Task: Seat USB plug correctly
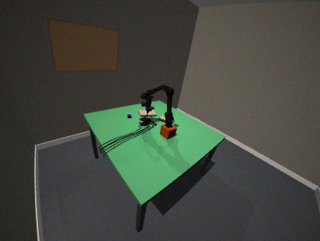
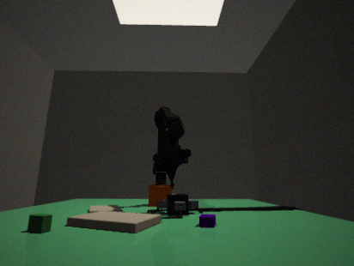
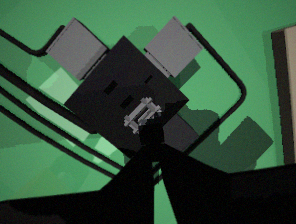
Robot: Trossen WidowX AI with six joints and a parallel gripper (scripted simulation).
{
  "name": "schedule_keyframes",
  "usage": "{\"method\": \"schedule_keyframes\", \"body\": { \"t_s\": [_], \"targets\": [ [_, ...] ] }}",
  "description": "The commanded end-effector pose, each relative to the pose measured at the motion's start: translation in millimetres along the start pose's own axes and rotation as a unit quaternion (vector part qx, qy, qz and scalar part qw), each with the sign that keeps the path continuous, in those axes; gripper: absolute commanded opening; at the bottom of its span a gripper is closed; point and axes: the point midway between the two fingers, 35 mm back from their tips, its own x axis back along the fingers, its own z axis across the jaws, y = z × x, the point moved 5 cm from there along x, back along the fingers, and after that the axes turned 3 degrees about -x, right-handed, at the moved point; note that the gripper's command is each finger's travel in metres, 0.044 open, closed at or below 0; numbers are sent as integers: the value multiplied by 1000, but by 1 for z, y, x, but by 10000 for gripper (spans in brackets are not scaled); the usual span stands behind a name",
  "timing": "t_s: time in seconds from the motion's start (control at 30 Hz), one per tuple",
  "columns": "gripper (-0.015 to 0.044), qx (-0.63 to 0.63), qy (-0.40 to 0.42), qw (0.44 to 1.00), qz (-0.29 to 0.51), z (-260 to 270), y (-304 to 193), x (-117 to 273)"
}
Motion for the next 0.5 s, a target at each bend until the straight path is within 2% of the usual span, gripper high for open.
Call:
{"method": "schedule_keyframes", "body": {
  "t_s": [0.0,0.47],
  "targets": [
    [0,-54,0,999,1,0,0,0],
    [0,-235,0,972,1,0,0,0]
  ]
}}
